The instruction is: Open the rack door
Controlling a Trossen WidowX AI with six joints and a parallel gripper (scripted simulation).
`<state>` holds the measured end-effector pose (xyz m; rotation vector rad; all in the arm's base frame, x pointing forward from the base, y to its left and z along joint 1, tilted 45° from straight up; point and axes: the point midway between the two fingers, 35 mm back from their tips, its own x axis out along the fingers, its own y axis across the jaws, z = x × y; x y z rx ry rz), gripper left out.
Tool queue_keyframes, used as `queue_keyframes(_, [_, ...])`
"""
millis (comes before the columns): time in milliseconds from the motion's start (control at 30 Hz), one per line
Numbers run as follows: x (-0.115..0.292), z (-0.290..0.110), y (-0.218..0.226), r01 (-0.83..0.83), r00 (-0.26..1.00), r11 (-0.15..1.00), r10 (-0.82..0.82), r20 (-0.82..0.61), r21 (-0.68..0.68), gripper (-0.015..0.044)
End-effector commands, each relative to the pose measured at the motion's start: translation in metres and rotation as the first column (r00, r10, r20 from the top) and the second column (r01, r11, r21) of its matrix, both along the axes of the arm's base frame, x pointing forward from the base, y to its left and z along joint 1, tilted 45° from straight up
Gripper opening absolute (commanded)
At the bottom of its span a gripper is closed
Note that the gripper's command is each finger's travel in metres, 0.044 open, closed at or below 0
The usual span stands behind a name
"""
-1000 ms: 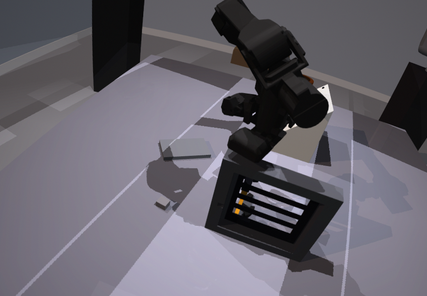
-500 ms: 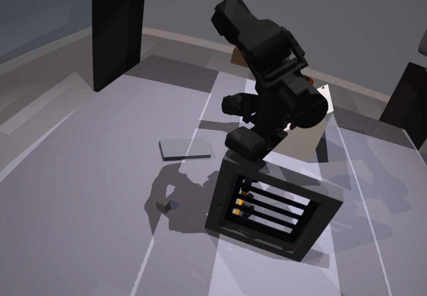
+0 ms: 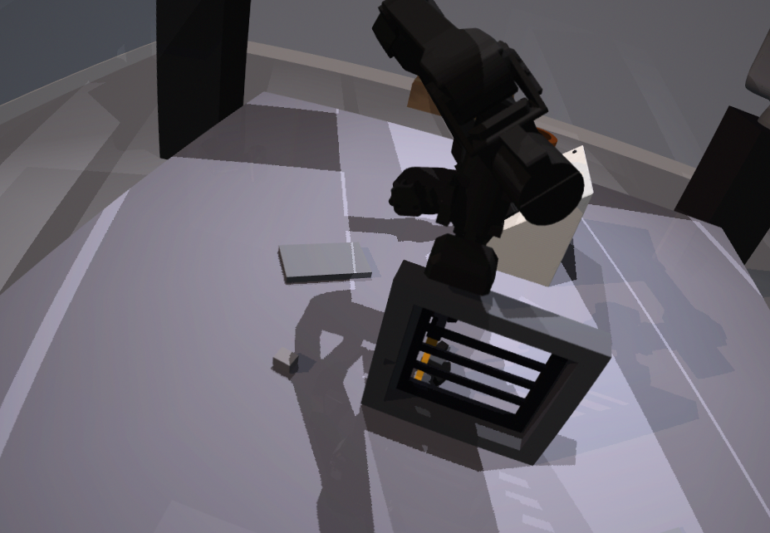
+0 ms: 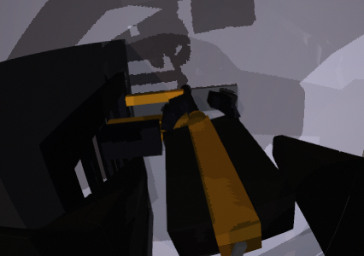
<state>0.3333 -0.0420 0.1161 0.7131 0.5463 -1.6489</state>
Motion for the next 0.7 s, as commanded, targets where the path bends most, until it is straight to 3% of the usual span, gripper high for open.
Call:
queue_keyframes(0, [0.0002, -0.0005, -0.0002, -0.127, 0.984, 0.992, 0.130, -0.124, 0.028, 0.0290])
queue_keyframes(300, [0.0002, -0.0005, -0.0002, -0.403, 0.812, 0.901, 0.432, -0.392, 0.160, 0.0290])
queue_keyframes(667, [0.0002, -0.0004, -0.0002, -0.607, 0.396, 0.683, 0.704, -0.590, 0.407, 0.0290])
